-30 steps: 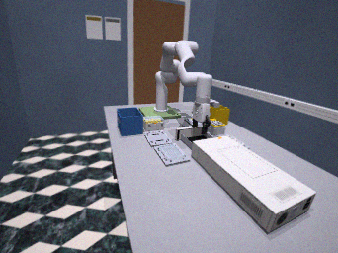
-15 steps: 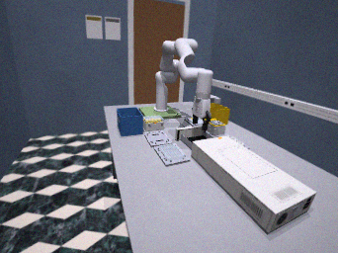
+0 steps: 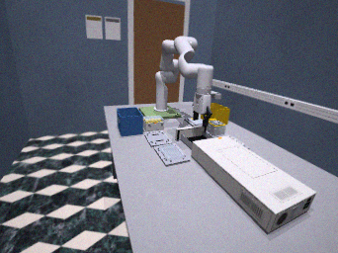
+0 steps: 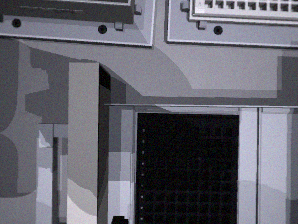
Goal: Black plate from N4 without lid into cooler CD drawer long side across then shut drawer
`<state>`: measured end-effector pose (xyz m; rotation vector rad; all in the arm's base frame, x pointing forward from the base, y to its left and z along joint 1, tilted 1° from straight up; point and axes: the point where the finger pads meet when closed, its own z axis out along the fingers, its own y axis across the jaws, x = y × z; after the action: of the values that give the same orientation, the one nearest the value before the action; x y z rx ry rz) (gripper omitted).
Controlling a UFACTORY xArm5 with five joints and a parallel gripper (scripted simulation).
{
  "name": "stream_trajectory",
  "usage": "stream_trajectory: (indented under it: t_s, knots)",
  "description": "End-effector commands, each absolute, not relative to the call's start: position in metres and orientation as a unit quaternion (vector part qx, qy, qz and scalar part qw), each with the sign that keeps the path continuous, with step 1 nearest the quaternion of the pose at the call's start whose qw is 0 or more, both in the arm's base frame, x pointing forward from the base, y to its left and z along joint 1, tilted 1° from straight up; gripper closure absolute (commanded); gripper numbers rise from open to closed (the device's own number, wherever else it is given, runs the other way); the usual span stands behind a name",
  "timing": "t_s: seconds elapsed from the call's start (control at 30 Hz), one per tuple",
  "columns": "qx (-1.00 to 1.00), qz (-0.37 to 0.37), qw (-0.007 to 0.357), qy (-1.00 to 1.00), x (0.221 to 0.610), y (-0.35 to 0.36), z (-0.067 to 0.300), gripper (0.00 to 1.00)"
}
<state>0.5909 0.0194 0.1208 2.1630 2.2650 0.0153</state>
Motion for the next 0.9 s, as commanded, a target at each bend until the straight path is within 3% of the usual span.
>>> stream_trajectory:
  t_s: [0.0,0.6,0.63,0.87]
  knots:
    - [0.691,0.003,0.010,0.723,0.592,0.020,0.128,0.00]
    - [0.691,0.003,0.010,0.723,0.592,0.020,0.148,0.00]
    - [0.691,0.003,0.010,0.723,0.587,0.020,0.147,1.00]
    - [0.691,0.003,0.010,0.723,0.562,0.018,0.143,1.00]
